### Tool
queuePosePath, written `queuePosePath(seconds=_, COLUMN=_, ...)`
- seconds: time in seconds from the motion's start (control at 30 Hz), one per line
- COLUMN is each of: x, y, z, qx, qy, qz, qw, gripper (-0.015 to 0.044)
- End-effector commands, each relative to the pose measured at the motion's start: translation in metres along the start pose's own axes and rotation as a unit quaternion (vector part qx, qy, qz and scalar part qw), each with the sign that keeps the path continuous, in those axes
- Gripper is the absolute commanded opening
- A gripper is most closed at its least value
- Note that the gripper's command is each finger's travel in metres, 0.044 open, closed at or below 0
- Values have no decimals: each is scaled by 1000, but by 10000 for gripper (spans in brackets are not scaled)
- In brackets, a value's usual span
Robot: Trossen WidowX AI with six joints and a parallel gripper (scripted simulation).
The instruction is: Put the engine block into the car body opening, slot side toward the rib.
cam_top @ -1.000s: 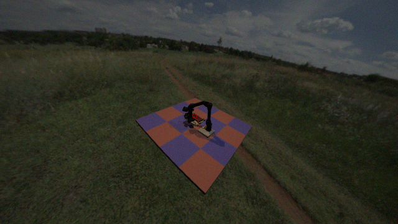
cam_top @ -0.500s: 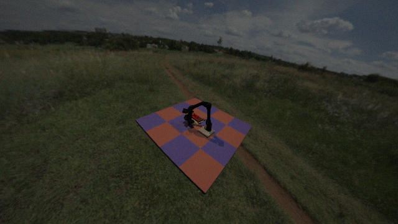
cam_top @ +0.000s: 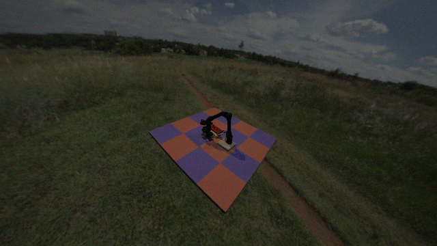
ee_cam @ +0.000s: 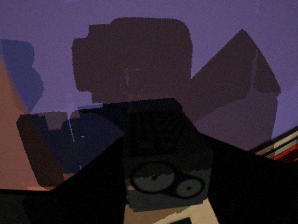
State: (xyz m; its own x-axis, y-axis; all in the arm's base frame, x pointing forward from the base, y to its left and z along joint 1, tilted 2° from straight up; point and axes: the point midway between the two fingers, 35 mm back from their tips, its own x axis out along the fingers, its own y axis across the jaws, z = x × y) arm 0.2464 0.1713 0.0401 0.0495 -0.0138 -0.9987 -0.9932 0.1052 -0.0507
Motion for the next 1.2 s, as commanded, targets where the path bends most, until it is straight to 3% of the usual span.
queuePosePath(seconds=0.0, x=0, y=0, z=0, qx=0, qy=0, qz=0, qw=1000, gripper=131)
queuePosePath(seconds=0.4, x=0, y=0, z=0, qx=0, qy=0, qz=0, qw=1000, gripper=440)
queuePosePath(seconds=0.6, x=-2, y=0, z=0, qx=-2, qy=0, qz=2, qw=1000, gripper=440)
queuePosePath(seconds=0.97, x=-44, y=-1, z=0, qx=-3, qy=1, qz=3, qw=1000, gripper=440)
queuePosePath(seconds=1.17, x=-42, y=0, z=0, qx=-2, qy=2, qz=3, qw=1000, gripper=440)
